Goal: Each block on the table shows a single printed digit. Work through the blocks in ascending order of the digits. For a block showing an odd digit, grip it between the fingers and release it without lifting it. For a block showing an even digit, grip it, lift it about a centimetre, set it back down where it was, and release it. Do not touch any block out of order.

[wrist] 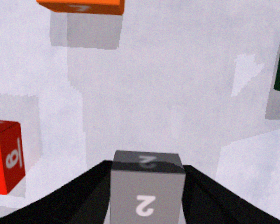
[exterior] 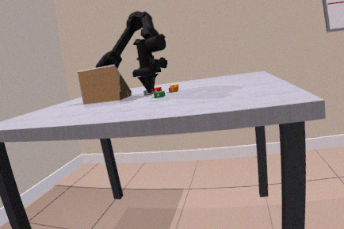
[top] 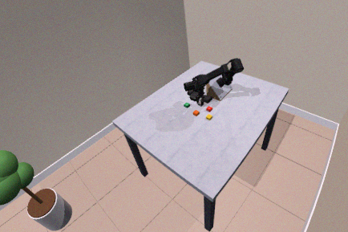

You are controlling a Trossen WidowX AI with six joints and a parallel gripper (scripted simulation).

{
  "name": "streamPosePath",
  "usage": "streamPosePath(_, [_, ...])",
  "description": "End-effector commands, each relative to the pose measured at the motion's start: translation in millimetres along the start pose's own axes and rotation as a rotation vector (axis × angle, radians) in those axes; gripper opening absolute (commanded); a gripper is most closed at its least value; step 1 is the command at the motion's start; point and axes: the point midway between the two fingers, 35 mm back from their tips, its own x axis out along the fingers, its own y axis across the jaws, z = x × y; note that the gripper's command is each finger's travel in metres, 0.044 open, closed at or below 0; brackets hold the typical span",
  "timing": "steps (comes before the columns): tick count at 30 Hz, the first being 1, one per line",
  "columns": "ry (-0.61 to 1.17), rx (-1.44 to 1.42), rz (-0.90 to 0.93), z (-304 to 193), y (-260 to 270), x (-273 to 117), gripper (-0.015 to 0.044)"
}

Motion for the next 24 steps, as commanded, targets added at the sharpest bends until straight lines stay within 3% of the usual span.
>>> streamPosePath(1, [0.008,0.009,0.008,-3.6,1.4,5.2,0.012])
streamPosePath(9, [0.008,0.009,0.008,-3.6,1.4,5.2,0.012])
streamPosePath(19, [0.008,0.009,0.008,-3.6,1.4,5.2,0.0382])
streamPosePath(24, [0.008,0.009,0.007,-2.9,0.8,-6.2,0.04])
